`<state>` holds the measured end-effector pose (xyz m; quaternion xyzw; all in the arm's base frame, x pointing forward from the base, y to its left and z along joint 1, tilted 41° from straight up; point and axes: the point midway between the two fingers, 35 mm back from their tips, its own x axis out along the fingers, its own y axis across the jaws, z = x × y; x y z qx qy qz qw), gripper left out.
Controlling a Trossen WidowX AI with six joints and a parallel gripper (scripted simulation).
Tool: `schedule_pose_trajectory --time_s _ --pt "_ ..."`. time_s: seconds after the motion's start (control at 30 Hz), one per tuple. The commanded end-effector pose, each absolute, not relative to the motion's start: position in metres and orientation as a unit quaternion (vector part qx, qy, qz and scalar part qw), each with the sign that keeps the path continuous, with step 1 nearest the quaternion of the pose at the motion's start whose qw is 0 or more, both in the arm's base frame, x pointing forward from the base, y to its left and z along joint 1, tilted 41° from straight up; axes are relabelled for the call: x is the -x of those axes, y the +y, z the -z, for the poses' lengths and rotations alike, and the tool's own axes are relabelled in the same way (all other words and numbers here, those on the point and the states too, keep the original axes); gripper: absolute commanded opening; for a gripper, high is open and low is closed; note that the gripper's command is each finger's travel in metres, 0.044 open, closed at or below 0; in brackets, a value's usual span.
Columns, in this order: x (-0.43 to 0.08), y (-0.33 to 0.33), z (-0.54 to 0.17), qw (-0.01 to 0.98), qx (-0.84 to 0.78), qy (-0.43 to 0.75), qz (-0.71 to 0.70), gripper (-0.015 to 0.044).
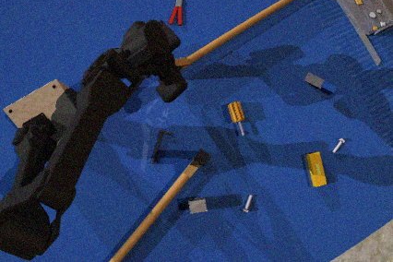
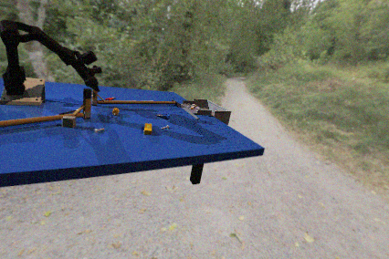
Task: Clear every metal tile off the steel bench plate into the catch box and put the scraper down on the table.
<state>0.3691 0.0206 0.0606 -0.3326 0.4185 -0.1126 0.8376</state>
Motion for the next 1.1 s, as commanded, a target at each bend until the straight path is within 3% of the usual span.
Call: schedule_pose_trajectory --time_s 0.0,0.3,0.4,1.07 --pt "-0.369 0.021 -0.061 0.838 0.331 0.418 0.113 0.0151" --pt "-0.369 0.021 -0.061 0.838 0.331 0.418 0.113 0.0072" --pt "-0.369 0.021 -0.061 0.838 0.332 0.418 0.113 0.0000" --pt "-0.371 0.009 -0.074 0.840 0.327 0.414 0.126 0.0000"
